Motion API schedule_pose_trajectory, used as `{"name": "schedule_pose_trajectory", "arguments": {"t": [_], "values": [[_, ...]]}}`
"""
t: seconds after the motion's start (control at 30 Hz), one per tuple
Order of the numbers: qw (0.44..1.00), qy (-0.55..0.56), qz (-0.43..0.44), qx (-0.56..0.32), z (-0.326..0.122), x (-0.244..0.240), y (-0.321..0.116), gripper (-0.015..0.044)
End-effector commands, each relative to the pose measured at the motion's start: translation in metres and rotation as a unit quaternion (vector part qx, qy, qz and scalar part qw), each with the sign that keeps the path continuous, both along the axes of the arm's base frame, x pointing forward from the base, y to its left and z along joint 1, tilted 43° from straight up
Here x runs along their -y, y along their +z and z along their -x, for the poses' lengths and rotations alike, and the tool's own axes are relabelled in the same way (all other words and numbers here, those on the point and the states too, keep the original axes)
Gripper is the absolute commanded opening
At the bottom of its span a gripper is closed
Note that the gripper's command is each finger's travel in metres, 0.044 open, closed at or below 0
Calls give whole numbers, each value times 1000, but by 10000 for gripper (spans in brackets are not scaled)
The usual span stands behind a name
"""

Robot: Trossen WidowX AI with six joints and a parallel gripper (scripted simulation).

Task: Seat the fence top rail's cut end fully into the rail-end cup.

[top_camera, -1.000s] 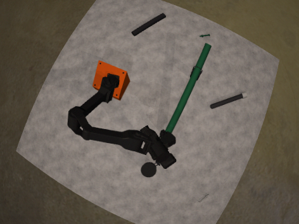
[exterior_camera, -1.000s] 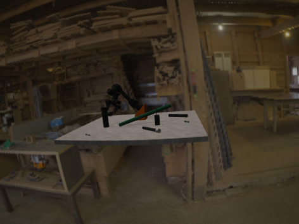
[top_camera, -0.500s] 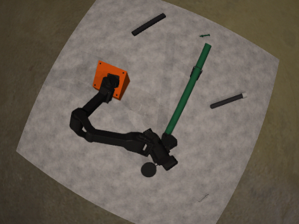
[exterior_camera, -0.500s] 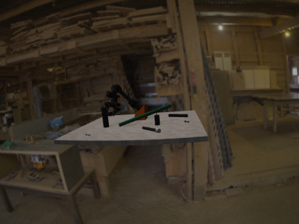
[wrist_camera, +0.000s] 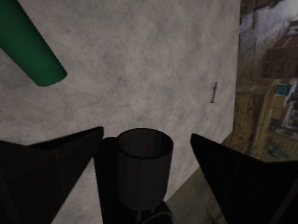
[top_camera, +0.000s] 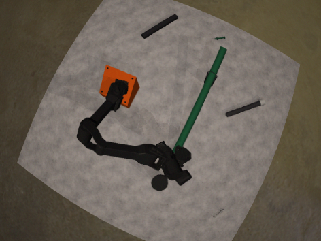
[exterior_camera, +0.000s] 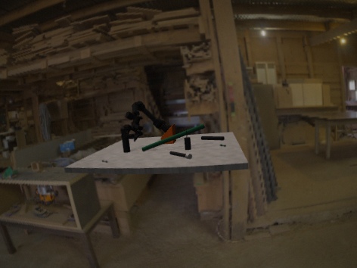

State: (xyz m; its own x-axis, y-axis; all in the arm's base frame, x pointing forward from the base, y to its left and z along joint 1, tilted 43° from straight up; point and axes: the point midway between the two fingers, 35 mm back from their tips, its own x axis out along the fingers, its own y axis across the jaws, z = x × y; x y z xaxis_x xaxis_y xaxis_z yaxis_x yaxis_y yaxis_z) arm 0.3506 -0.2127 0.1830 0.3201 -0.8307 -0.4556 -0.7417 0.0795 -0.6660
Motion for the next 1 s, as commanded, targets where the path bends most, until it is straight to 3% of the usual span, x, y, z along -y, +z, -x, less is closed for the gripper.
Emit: {"name": "schedule_pose_trajectory", "arguments": {"t": [0.0,0.03,0.47,0.53,0.63,0.97], "values": [[1000,2,-1,-8,-1,3,-7,440],[1000,2,-1,-8,-1,3,-7,440],[1000,2,-1,-8,-1,3,-7,99],[1000,2,-1,-8,-1,3,-7,85],[1000,12,-3,-17,1,2,-8,7],[999,32,-5,-35,5,-1,-9,0]]}}
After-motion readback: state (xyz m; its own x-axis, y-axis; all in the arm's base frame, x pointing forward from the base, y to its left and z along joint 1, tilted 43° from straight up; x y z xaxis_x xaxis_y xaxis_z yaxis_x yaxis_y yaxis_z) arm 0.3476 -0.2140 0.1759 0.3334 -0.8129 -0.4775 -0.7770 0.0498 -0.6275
